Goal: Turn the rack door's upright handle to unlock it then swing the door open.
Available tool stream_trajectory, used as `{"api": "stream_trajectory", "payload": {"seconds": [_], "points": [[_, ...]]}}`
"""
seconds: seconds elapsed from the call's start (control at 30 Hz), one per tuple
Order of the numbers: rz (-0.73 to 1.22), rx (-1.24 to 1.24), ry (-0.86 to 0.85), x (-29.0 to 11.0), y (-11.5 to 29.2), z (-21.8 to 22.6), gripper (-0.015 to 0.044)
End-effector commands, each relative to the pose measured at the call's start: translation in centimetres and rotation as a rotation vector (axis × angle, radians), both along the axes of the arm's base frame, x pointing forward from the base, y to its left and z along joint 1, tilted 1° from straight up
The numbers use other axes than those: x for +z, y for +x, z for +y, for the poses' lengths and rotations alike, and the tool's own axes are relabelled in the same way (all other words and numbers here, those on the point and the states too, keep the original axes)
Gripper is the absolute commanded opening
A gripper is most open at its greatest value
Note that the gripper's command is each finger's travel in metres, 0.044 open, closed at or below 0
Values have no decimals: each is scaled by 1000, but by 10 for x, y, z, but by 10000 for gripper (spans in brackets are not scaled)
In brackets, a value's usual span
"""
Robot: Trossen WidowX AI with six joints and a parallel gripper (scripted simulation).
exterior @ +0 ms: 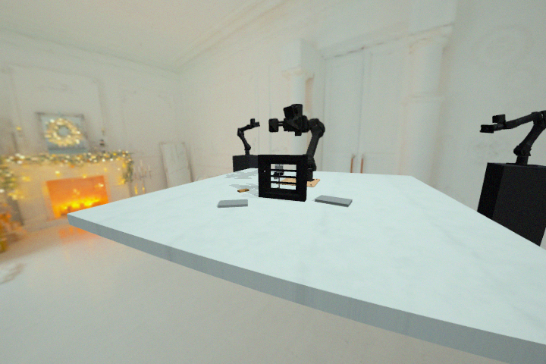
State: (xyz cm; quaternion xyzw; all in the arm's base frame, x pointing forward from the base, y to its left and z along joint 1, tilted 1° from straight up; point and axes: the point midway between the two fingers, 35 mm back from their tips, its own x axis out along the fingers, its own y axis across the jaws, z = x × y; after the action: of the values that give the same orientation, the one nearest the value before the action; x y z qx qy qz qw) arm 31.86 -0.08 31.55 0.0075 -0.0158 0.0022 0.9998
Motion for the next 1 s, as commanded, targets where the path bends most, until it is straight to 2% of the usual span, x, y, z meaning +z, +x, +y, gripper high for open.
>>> {"api": "stream_trajectory", "payload": {"seconds": [0.0,0.1,0.13,0.97], "points": [[4,0,-1,0,0,0,374],[53,-1,-8,-3,6,0,295],[74,-1,-12,-5,9,0,286],[607,19,-88,-44,44,-4,286]]}}
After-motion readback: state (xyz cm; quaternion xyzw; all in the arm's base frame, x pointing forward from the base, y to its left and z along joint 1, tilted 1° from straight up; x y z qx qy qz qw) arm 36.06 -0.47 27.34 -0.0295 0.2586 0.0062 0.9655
